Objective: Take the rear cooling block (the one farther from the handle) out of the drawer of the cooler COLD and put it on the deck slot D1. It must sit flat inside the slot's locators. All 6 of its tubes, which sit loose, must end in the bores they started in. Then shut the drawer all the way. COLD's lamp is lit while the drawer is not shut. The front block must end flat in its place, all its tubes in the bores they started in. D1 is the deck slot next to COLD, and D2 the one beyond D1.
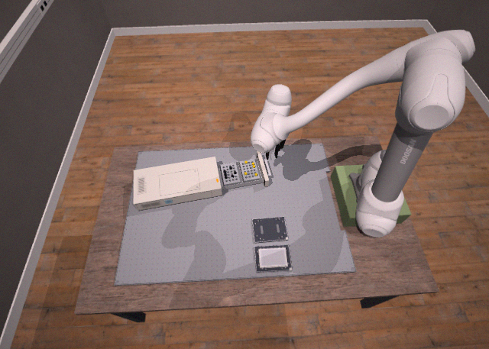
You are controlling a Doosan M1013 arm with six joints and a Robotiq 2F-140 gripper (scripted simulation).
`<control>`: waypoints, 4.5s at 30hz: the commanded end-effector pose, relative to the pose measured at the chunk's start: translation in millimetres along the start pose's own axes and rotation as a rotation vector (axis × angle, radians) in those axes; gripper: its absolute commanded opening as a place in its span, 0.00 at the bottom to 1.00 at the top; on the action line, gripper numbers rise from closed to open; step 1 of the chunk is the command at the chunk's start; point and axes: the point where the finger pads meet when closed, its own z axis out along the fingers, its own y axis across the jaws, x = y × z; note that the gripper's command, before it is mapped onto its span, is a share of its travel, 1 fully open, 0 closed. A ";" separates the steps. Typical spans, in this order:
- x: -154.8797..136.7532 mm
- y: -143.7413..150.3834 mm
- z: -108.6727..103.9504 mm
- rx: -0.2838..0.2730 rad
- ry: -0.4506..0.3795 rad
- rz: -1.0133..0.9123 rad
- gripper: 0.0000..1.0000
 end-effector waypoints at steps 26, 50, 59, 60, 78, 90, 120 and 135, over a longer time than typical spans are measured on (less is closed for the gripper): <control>0.0 -76.6 -9.1 0.001 0.000 0.000 0.66; -0.2 -159.9 -7.0 0.001 0.000 0.000 0.66; -0.3 -197.0 -6.1 0.001 0.000 0.000 0.66; -0.3 -201.1 -6.0 0.001 0.000 0.000 0.66; -0.5 -232.8 -5.1 0.001 0.000 0.000 0.66; -0.4 -228.7 -1.1 0.001 0.000 0.000 0.66; -0.5 -224.6 33.6 0.001 0.000 0.000 0.66; -0.5 -224.0 50.9 0.001 0.000 0.000 0.66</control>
